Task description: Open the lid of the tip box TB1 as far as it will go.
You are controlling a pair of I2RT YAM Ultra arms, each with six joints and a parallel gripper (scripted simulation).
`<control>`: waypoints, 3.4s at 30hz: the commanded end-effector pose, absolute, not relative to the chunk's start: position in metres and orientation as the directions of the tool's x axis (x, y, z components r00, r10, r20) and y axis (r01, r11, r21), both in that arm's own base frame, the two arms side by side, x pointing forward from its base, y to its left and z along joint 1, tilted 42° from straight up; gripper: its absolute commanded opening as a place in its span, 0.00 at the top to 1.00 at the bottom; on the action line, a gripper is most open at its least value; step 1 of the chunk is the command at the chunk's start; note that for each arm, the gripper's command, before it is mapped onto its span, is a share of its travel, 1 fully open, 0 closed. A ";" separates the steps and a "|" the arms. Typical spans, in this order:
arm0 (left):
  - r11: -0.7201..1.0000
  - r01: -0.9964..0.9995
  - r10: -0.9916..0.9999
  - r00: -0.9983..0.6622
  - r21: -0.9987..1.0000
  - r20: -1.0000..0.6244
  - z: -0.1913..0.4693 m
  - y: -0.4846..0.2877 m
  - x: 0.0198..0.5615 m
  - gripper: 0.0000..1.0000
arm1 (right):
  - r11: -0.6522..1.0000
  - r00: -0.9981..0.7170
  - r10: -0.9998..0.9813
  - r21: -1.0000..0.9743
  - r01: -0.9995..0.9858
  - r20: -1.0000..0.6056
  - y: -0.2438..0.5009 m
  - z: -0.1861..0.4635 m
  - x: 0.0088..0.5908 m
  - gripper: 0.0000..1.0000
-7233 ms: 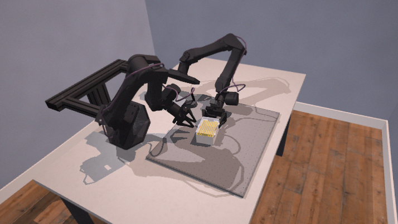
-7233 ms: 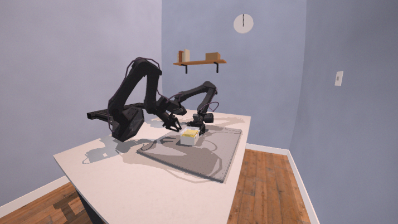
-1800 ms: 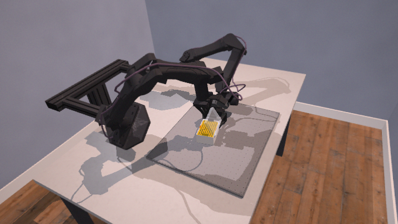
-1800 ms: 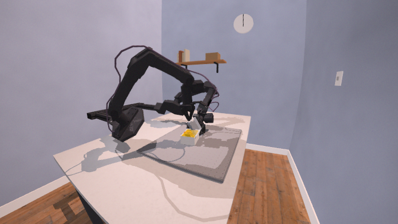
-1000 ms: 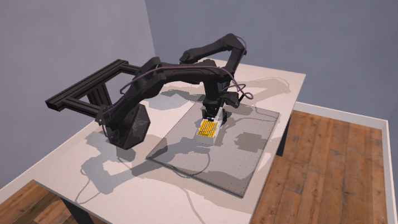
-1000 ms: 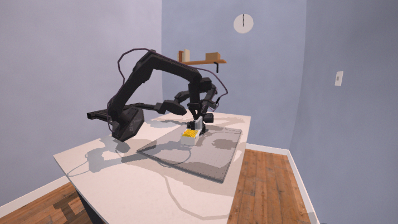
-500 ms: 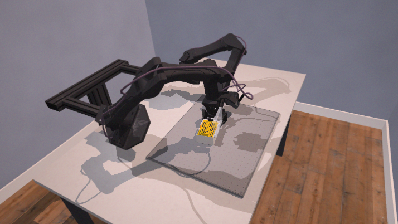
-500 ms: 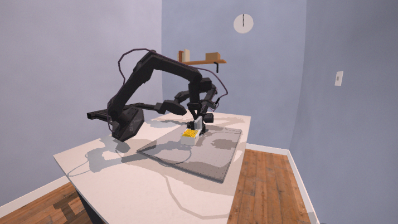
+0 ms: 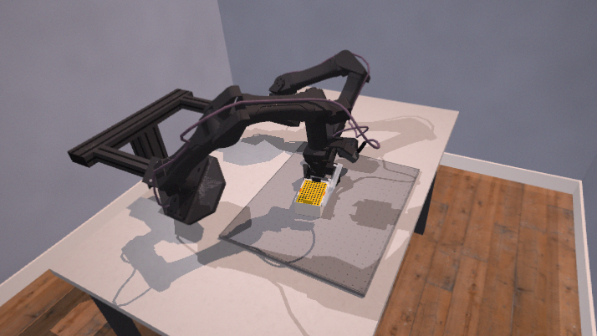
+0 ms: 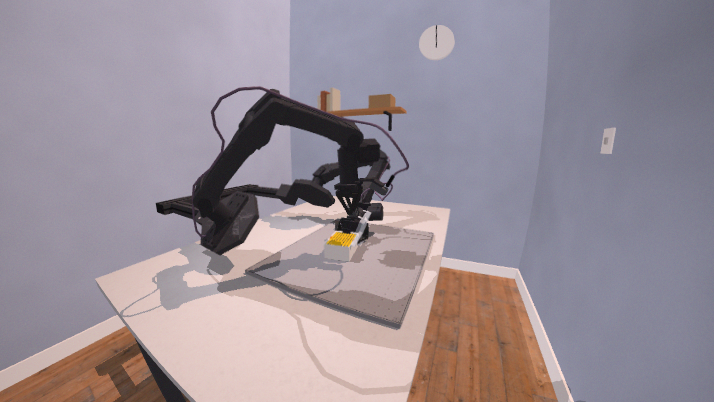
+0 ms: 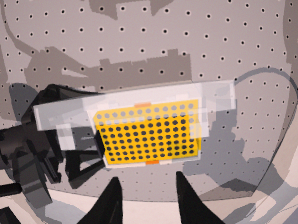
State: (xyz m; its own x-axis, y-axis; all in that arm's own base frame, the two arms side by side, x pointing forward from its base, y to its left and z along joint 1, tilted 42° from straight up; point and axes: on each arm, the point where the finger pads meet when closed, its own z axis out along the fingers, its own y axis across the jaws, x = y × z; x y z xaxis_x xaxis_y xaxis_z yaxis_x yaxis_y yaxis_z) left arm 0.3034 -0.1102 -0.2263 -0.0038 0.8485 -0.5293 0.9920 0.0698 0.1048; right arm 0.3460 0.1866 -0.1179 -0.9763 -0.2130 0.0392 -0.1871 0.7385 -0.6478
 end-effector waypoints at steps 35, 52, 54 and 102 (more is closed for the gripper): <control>0.046 0.992 0.838 0.026 0.118 -0.545 -0.222 -0.119 0.306 0.17 | 0.662 -0.791 -0.606 -0.603 -0.446 -0.080 0.235 -0.082 0.362 0.00; 0.046 0.992 0.838 0.026 0.118 -0.545 -0.222 -0.119 0.306 0.17 | 0.554 -0.634 -0.769 -0.578 -0.599 -0.080 0.219 -0.073 0.346 0.00; 0.046 0.992 0.838 0.026 0.118 -0.545 -0.222 -0.119 0.306 0.17 | 0.553 -0.641 -0.765 -0.577 -0.601 -0.067 0.214 -0.073 0.342 0.00; 0.042 0.991 0.838 0.033 0.125 -0.545 -0.167 -0.085 0.300 0.00 | 0.552 -0.642 -0.764 -0.584 -0.595 -0.067 0.215 -0.074 0.344 0.00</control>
State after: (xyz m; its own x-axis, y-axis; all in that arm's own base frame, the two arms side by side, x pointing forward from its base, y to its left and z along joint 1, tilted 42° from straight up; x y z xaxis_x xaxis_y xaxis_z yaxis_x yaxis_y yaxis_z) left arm 0.3020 -0.0750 -0.1725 -0.0081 0.8490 -0.5283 0.9874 0.0903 0.1299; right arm 0.3377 0.2041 -0.0832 -0.6503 -0.7595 -0.0165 -0.6083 0.5337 -0.5875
